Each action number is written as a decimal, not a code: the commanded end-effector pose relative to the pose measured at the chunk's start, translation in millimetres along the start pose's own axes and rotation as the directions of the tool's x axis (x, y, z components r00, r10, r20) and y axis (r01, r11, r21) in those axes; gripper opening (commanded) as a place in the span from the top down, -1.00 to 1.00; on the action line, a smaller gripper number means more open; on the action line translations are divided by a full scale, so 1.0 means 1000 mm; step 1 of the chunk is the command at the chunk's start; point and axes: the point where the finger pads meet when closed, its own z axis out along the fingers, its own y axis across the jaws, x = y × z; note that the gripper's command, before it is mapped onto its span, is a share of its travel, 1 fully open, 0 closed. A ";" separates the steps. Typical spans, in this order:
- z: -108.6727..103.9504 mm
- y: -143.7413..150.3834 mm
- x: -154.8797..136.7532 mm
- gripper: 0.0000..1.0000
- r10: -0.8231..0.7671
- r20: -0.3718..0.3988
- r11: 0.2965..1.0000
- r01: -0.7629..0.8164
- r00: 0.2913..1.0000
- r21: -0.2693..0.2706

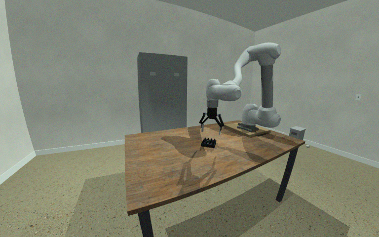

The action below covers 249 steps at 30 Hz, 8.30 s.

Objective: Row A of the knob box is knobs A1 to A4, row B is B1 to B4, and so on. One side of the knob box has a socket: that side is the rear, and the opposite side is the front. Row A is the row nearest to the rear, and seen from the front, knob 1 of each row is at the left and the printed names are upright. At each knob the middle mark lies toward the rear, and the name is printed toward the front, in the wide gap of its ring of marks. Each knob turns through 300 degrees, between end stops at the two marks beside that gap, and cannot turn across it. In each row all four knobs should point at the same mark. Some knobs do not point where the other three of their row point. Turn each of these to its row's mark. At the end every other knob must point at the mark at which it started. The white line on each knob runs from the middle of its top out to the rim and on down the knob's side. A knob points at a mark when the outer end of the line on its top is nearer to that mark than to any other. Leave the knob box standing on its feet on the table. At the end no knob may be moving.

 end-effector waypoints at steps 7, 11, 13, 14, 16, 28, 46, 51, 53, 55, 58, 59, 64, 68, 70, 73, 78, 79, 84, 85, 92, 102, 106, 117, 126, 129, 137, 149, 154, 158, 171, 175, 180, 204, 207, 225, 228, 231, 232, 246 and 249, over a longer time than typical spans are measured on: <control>0.000 0.000 -0.001 -1.00 0.000 -0.001 1.000 0.000 1.000 0.000; 0.000 0.001 -0.005 -1.00 0.000 -0.002 1.000 0.000 1.000 -0.001; 0.000 0.001 -0.007 -1.00 0.000 -0.002 1.000 0.000 1.000 -0.001; 0.000 0.001 -0.009 -1.00 0.000 -0.002 1.000 0.000 1.000 -0.001; 0.000 0.002 -0.013 -1.00 0.000 -0.002 1.000 0.000 1.000 -0.001; 0.000 0.006 -0.034 -1.00 0.000 -0.002 1.000 0.000 1.000 -0.001; -0.001 0.009 -0.052 -1.00 0.000 -0.002 1.000 0.000 1.000 -0.001; -0.001 0.009 -0.053 -1.00 0.000 -0.002 1.000 0.000 1.000 -0.001; -0.001 0.009 -0.053 -1.00 0.000 -0.002 1.000 0.000 1.000 -0.001; -0.001 0.009 -0.053 -1.00 0.000 -0.002 1.000 0.000 1.000 -0.001; -0.001 0.009 -0.053 -1.00 0.000 -0.002 1.000 0.000 1.000 -0.001; -0.001 0.009 -0.053 -1.00 0.000 -0.002 1.000 0.000 1.000 -0.001; -0.001 0.009 -0.053 -1.00 0.000 -0.002 1.000 0.000 1.000 -0.001; -0.001 0.009 -0.053 -1.00 0.000 -0.002 1.000 0.000 1.000 -0.001; -0.001 0.009 -0.053 -1.00 0.000 -0.002 1.000 0.000 1.000 -0.001; -0.001 0.009 -0.053 -1.00 0.000 -0.002 1.000 0.000 1.000 -0.001; -0.001 0.009 -0.053 -1.00 0.000 -0.002 1.000 0.000 1.000 -0.001; -0.001 0.009 -0.053 -1.00 0.000 -0.002 1.000 0.000 1.000 -0.001; -0.001 0.009 -0.053 -1.00 0.000 -0.002 1.000 0.000 1.000 -0.001; -0.001 0.009 -0.053 -1.00 0.000 -0.002 1.000 0.000 1.000 -0.001; -0.001 0.009 -0.053 -1.00 0.000 -0.002 1.000 0.000 1.000 -0.001; -0.001 0.009 -0.053 -1.00 0.000 -0.002 1.000 0.000 1.000 -0.001; -0.001 0.009 -0.053 -1.00 0.000 -0.002 1.000 0.000 1.000 -0.001; -0.001 0.009 -0.053 -1.00 0.000 -0.002 1.000 0.000 1.000 -0.001; -0.001 0.009 -0.053 -1.00 0.000 -0.002 1.000 0.000 1.000 -0.001; -0.001 0.009 -0.053 -1.00 0.000 -0.002 1.000 0.000 1.000 -0.001; -0.001 0.009 -0.052 -1.00 0.004 -0.002 1.000 -0.004 1.000 -0.001; -0.003 0.010 -0.042 -1.00 0.250 -0.002 0.968 -0.250 0.968 0.000; -0.004 0.011 -0.034 -1.00 0.437 -0.002 0.899 -0.437 0.899 0.000; -0.005 0.011 -0.029 -1.00 0.537 -0.002 0.843 -0.537 0.843 0.001; -0.009 0.012 -0.009 -1.00 0.878 -0.001 0.479 -0.878 0.479 0.001; -0.010 0.013 -0.004 -1.00 0.927 -0.001 0.376 -0.927 0.376 0.002; -0.011 0.013 0.004 -1.00 0.983 -0.001 0.184 -0.983 0.184 0.002; -0.017 0.012 0.040 -1.00 0.763 0.001 -0.646 -0.763 -0.646 0.002; -0.018 0.012 0.045 -1.00 0.684 0.001 -0.729 -0.684 -0.729 0.002; -0.021 0.011 0.068 -1.00 0.199 0.002 -0.980 -0.199 -0.980 0.001; -0.021 0.011 0.068 -1.00 0.193 0.002 -0.981 -0.193 -0.981 0.001; -0.021 0.011 0.068 -1.00 0.188 0.002 -0.982 -0.188 -0.982 0.001; -0.021 0.011 0.068 -1.00 0.188 0.002 -0.982 -0.188 -0.982 0.001; -0.021 0.011 0.068 0.77 0.188 0.002 -0.982 -0.188 -0.982 0.001; -0.021 0.011 0.068 0.77 0.188 0.002 -0.982 -0.188 -0.982 0.001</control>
